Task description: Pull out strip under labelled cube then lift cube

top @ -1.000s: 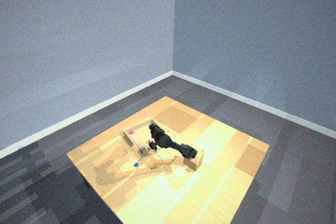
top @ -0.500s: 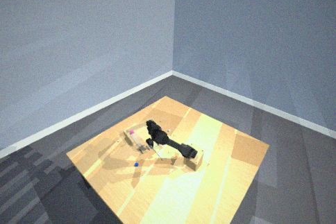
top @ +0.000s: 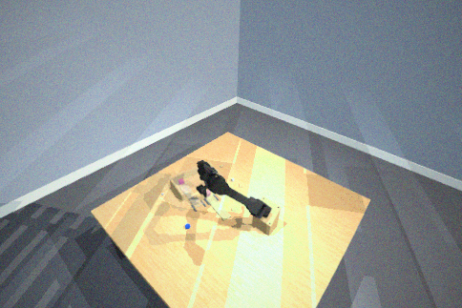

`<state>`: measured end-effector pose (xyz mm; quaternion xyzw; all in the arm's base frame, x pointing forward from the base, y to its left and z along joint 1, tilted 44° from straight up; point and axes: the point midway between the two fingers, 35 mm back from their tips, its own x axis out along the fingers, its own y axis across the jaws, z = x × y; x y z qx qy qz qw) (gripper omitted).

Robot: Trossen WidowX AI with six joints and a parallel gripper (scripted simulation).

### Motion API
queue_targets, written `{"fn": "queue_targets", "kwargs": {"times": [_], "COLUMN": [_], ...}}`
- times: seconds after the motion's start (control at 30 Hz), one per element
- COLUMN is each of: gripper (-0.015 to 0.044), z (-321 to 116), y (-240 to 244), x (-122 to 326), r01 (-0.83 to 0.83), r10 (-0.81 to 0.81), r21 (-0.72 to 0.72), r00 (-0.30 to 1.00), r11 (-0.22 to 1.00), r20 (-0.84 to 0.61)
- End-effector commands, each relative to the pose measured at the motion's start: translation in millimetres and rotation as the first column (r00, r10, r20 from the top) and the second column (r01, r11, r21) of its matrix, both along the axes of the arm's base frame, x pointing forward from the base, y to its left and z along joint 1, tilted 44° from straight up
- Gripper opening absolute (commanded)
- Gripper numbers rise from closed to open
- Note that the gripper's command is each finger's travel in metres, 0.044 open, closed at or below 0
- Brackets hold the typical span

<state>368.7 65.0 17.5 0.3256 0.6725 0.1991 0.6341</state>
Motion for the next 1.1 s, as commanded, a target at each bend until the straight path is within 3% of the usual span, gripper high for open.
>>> {"fn": "queue_targets", "kwargs": {"times": [0.0,0.4,0.63,1.07], "gripper": [0.044,0.044,0.0256,0.025], "z": [1,4,-3,-18], "y": [-6,-17,-11,4], "x": [15,46,46,47], "r01": [0.0,0.0,0.0,0.0], "r10": [0.0,0.0,0.0,0.0], "r21": [-0.001,-0.002,-0.002,-0.002], "r00": [1.0,1.0,1.0,1.0], "r11": [1.0,1.0,1.0,1.0], "r20": [0.009,0.011,0.011,0.011]}}
